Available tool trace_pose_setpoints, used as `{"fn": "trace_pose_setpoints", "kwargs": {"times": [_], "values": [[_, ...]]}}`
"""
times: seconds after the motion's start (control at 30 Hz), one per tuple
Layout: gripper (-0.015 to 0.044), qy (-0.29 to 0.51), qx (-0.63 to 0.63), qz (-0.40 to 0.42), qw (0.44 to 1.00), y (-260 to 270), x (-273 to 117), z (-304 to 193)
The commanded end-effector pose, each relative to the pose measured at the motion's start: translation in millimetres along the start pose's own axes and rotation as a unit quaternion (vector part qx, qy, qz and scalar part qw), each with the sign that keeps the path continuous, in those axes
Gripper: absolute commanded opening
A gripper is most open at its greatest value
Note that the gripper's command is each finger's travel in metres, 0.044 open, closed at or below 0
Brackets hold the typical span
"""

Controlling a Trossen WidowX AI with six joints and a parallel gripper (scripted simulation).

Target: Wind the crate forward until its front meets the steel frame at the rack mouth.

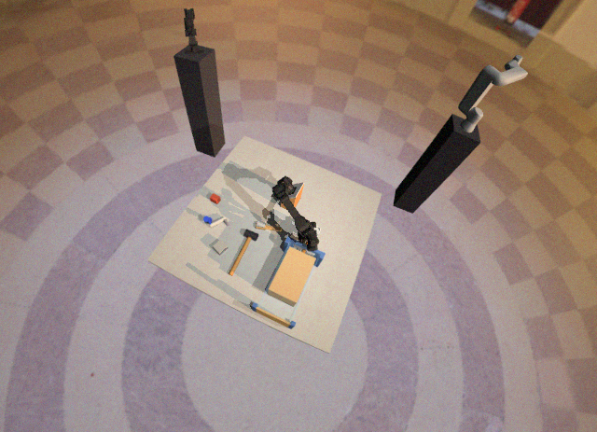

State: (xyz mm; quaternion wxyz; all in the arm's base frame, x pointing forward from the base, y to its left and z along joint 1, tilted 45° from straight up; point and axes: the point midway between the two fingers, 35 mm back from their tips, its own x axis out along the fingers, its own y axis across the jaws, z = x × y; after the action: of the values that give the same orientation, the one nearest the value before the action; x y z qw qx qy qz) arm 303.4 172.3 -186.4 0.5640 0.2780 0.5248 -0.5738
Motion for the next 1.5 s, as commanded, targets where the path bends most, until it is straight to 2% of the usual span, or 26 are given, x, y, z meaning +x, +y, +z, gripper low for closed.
{"fn": "trace_pose_setpoints", "kwargs": {"times": [0.0,1.47], "values": [[0.0000,0.011,-0.004,-0.001,1.000,0.9,9.0,-15.4],[0.0000,0.012,-0.005,-0.001,1.000,-7.0,23.6,-50.6]]}}
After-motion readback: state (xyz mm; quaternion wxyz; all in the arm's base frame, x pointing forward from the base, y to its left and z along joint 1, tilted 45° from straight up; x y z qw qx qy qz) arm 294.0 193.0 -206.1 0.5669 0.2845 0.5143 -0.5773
